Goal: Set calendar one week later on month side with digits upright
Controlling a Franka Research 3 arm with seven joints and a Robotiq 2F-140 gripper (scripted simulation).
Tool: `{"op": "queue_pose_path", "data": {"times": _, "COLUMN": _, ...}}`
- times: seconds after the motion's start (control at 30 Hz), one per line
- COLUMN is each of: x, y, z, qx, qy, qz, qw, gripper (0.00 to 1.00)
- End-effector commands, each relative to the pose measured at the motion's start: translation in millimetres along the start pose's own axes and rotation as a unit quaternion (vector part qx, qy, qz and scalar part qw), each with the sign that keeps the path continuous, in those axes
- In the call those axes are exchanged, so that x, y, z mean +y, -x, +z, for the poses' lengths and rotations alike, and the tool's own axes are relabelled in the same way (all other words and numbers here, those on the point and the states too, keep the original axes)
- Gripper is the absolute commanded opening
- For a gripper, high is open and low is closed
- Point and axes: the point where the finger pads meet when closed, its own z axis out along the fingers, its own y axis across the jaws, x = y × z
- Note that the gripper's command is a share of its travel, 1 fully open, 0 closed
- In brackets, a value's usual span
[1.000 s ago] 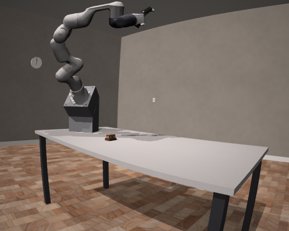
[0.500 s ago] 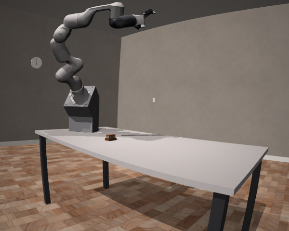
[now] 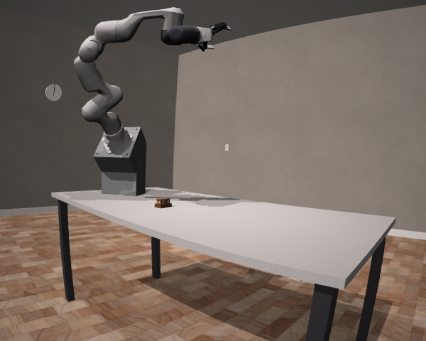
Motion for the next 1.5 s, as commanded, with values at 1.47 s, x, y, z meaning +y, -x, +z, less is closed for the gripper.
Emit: {"op": "queue_pose_path", "data": {"times": 1.47, "x": 84, "y": -99, "z": 7.1, "qx": 0.147, "qy": 0.054, "qz": 0.066, "qw": 0.985, "gripper": 1.0}}
